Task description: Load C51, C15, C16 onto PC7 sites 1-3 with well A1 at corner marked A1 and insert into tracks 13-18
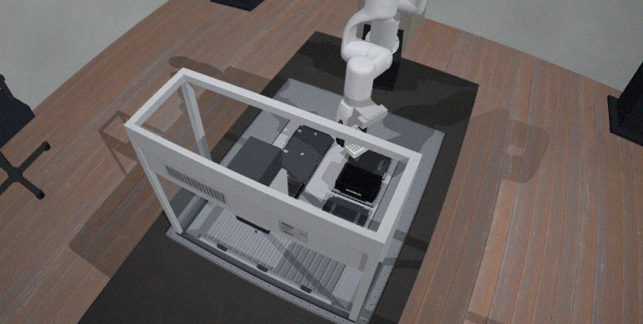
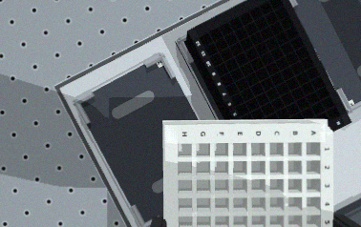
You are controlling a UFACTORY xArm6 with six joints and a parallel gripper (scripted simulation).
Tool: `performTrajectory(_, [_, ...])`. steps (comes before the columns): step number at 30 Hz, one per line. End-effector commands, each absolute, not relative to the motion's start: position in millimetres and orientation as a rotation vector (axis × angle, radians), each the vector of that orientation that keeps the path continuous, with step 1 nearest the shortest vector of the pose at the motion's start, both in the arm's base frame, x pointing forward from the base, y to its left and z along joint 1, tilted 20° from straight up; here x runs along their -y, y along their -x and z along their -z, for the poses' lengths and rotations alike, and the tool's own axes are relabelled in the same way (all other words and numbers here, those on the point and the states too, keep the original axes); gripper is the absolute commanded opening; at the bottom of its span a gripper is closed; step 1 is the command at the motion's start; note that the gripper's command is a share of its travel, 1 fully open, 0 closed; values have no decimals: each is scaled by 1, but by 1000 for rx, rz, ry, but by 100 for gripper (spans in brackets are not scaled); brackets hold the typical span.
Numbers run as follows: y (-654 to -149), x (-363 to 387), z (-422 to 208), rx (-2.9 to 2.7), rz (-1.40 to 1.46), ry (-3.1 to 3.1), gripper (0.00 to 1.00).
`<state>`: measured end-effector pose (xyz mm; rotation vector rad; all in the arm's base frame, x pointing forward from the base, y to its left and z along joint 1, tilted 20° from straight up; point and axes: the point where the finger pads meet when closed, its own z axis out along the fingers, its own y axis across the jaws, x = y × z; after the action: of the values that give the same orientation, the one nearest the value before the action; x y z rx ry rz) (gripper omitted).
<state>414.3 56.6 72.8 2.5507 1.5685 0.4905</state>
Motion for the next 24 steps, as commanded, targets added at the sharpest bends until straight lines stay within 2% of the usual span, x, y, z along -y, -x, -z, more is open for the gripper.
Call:
performTrajectory(1, [-428,-36,-76,-1387,-517,-2690,0])
performTrajectory(24, [-475,46,-84,-497,-544,-3091,0])
